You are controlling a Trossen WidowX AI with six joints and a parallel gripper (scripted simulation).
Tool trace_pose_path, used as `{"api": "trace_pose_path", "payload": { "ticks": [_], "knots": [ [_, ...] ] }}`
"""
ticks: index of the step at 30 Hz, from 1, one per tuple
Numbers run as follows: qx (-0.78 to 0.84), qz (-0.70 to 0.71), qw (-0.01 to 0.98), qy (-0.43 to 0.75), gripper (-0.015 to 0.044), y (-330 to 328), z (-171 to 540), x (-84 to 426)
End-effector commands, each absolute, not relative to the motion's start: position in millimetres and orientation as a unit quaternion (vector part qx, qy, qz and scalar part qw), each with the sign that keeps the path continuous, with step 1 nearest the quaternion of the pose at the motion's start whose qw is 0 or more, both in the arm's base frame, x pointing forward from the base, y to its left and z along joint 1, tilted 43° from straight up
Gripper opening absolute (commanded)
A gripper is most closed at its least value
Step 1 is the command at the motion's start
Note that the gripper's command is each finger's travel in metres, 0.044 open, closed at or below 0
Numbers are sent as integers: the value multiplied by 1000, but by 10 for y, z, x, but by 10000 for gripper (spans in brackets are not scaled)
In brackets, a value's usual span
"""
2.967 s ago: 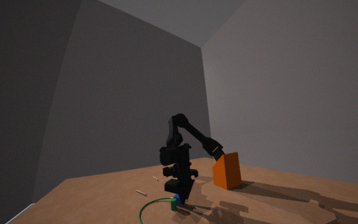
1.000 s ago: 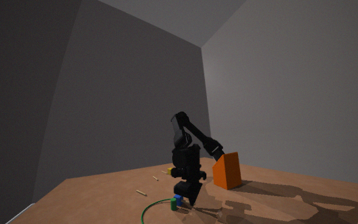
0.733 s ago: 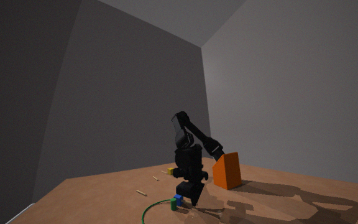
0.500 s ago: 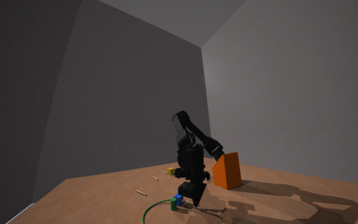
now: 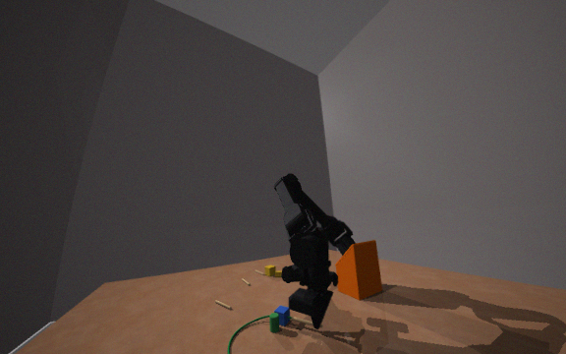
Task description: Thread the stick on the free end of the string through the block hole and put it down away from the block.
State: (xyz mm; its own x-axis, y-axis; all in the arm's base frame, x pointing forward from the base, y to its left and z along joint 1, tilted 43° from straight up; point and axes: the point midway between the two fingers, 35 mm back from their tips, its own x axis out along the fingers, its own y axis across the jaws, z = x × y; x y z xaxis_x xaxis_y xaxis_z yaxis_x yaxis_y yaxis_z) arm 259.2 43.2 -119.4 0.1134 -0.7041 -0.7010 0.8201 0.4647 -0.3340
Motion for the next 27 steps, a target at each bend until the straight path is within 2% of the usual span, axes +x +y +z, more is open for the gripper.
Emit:
{"api": "trace_pose_path", "payload": {
  "ticks": [1,27],
  "knots": [
    [70,-513,742,425,0,470,-1227,2559],
    [65,-512,742,428,0,588,-1467,2391]
  ]
}}
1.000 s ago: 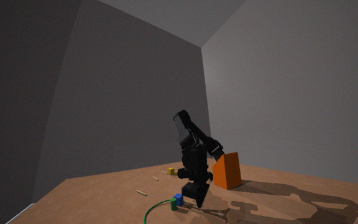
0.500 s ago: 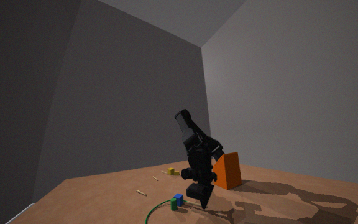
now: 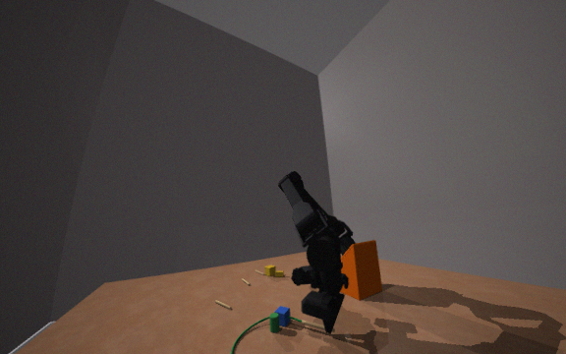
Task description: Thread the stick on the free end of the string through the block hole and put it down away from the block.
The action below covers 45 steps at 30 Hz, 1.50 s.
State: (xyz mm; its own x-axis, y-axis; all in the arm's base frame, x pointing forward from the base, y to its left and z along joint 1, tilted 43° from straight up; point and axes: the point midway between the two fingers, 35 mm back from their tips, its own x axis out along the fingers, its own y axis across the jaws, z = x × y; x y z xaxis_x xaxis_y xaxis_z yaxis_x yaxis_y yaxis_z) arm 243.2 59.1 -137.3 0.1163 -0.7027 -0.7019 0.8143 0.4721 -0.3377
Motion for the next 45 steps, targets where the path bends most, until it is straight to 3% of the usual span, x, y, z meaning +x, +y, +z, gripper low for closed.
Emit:
{"api": "trace_pose_path", "payload": {
  "ticks": [1,6,14,19,26,35,45],
  "knots": [
    [65,-512,742,428,0,586,-1483,2385],
    [65,-512,742,428,0,586,-1489,2383],
    [61,-511,742,429,210,650,-1397,2388],
    [62,-511,742,430,210,1105,-892,2334],
    [62,-511,742,430,210,1121,-871,2329],
    [62,-507,744,431,440,1233,-766,2336],
    [60,-505,746,430,440,1272,-726,2334]
  ]
}}
